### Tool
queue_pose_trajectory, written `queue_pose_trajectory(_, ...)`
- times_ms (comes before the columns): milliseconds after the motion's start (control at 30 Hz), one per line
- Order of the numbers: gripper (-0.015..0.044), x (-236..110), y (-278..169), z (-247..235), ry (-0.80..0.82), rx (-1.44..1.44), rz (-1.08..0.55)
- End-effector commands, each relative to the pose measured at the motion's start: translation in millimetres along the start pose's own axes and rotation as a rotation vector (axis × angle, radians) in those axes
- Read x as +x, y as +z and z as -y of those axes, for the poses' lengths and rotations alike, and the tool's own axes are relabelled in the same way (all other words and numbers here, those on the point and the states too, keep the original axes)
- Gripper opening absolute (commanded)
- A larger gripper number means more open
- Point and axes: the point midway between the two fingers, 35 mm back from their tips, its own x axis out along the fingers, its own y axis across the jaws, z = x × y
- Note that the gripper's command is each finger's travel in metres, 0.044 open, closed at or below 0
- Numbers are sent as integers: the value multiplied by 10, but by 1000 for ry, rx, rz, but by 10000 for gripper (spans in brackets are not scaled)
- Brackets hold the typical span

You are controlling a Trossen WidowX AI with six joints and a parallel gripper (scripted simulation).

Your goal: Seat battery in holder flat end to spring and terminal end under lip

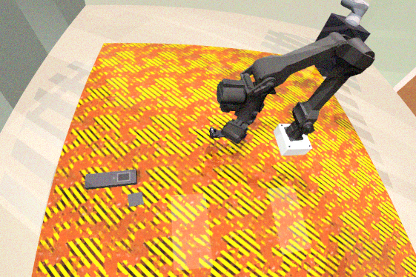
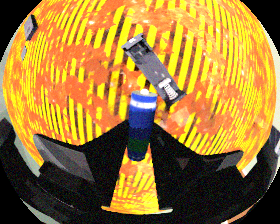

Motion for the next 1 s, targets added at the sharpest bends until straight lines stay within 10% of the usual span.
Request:
queue_pose_trajectory(0, 61, -22, 109, 3, 2, -159, -4)
queue_pose_trajectory(967, 61, 12, 558, 98, 23, -784, 69)
